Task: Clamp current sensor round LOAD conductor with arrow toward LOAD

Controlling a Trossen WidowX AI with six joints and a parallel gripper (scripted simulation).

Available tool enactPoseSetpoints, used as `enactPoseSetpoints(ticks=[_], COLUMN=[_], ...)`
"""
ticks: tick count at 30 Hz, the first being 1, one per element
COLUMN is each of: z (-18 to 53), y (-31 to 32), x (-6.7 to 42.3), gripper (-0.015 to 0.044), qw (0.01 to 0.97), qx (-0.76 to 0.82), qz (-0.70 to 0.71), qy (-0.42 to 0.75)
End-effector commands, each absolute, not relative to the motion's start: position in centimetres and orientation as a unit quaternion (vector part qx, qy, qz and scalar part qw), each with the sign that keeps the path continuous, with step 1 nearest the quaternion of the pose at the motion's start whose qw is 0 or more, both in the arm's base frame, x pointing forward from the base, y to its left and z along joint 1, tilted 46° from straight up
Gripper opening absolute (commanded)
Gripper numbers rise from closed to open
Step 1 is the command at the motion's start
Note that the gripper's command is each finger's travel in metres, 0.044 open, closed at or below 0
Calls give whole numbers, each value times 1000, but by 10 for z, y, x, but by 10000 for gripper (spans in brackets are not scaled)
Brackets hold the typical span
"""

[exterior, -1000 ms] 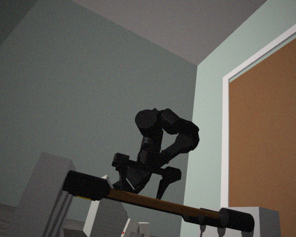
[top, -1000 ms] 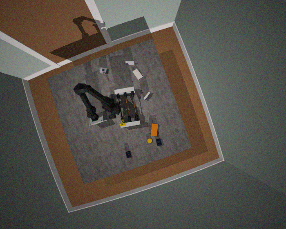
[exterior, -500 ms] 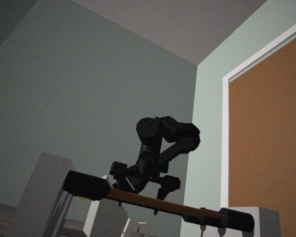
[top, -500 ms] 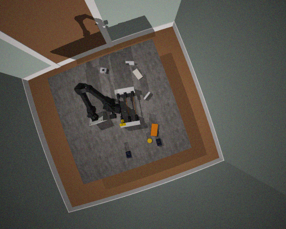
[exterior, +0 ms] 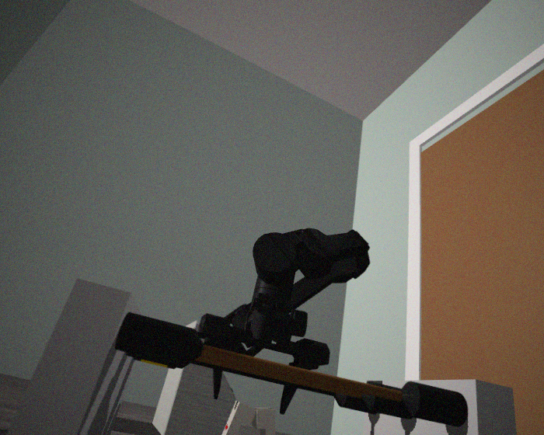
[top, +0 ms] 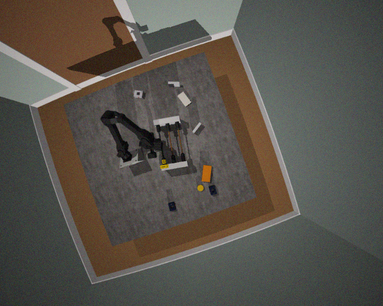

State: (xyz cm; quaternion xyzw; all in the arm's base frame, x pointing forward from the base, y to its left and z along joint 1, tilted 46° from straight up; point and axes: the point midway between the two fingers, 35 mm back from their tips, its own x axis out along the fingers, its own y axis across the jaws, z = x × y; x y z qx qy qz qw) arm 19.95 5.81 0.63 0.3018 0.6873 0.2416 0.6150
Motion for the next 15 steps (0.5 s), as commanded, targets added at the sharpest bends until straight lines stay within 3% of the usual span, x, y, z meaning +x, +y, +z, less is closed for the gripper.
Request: enactPoseSetpoints(ticks=[1, 2, 7, 15], z=[2, 2, 5, 5], y=[64, 64, 60, 60], x=[198, 197, 199, 199], gripper=[440, 440, 309, 255], qw=[613, 613, 615, 615], qx=[305, 305, 302, 302], qz=[243, 243, 242, 242], qy=[687, 687, 688, 688])
